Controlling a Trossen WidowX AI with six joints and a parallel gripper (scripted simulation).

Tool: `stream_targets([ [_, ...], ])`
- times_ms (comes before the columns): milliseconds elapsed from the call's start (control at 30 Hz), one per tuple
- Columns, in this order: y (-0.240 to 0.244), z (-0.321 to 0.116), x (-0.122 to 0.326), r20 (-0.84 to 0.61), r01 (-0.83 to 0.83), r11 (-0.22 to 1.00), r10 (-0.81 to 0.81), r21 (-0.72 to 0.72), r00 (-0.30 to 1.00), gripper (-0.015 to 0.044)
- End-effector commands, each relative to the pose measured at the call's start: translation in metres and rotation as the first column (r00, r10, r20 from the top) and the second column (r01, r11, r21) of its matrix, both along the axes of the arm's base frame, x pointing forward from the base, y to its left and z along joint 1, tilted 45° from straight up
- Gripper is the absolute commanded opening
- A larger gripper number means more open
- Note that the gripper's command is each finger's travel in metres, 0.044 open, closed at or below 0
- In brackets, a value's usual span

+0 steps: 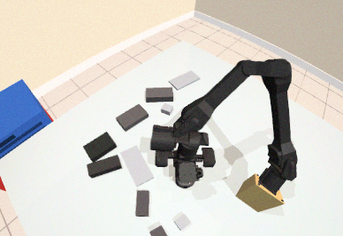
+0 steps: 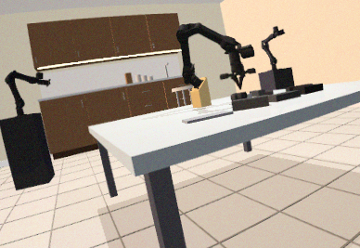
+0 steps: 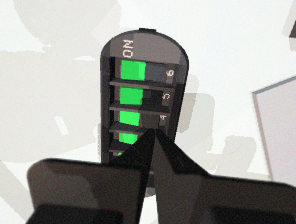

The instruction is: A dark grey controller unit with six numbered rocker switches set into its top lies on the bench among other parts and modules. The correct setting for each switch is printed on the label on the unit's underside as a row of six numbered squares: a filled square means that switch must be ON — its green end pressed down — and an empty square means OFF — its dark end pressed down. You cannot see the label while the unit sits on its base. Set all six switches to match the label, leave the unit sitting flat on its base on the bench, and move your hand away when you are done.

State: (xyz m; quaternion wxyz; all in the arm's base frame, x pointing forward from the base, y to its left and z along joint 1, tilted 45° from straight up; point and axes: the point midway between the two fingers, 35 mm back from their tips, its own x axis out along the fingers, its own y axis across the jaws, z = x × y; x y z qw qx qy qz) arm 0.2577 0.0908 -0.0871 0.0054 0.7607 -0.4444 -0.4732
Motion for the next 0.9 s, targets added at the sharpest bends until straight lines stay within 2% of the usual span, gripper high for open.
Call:
stream_targets([
  [0, -0.006, -0.006, 0.0, -0.005, -0.006, 1.0, 0.006, -0.007, 1.0, 0.0],
  [767, -0.017, -0.016, 0.002, -0.005, -0.006, 1.0, 0.006, -0.008, 1.0, 0.0],
  [867, -0.001, -0.001, -0.001, -0.005, -0.003, 1.0, 0.003, -0.005, 1.0, 0.0],
])
